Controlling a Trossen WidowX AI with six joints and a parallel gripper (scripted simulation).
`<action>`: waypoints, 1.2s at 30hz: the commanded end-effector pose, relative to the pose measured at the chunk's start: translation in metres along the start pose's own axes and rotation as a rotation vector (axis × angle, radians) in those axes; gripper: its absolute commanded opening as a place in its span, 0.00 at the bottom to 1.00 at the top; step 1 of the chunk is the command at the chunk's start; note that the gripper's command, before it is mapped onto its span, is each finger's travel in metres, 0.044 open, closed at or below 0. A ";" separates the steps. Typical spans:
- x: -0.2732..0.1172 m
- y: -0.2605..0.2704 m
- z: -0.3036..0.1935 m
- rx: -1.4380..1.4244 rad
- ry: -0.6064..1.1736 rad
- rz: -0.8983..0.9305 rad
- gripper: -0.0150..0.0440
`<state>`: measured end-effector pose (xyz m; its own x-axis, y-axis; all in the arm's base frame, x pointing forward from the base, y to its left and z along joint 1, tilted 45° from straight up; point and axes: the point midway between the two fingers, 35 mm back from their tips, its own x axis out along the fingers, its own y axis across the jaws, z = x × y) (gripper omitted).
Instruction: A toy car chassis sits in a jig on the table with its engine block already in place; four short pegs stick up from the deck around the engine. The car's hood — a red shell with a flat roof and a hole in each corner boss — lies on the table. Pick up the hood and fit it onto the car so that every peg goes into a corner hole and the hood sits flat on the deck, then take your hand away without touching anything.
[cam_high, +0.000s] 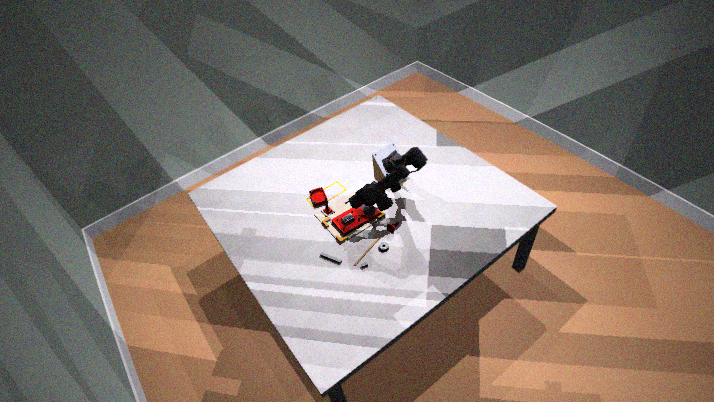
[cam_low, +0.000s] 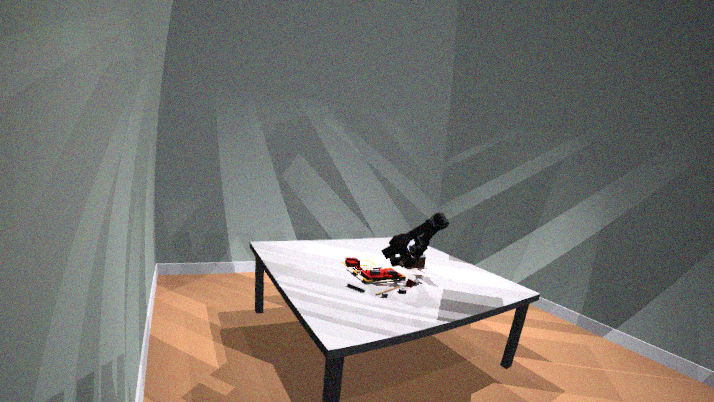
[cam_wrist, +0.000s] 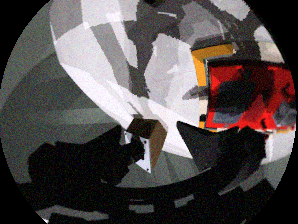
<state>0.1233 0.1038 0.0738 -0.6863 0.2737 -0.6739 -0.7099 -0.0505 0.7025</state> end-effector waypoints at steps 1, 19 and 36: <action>-0.001 -0.001 0.000 -0.001 -0.004 -0.002 1.00; -0.079 -0.145 -0.046 -0.070 -0.326 -0.263 1.00; -0.114 -0.255 -0.177 -0.125 -0.513 -0.596 1.00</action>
<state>0.3458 -0.0587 -0.0525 -0.1176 0.6821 -0.7218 -0.9549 0.1219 0.2708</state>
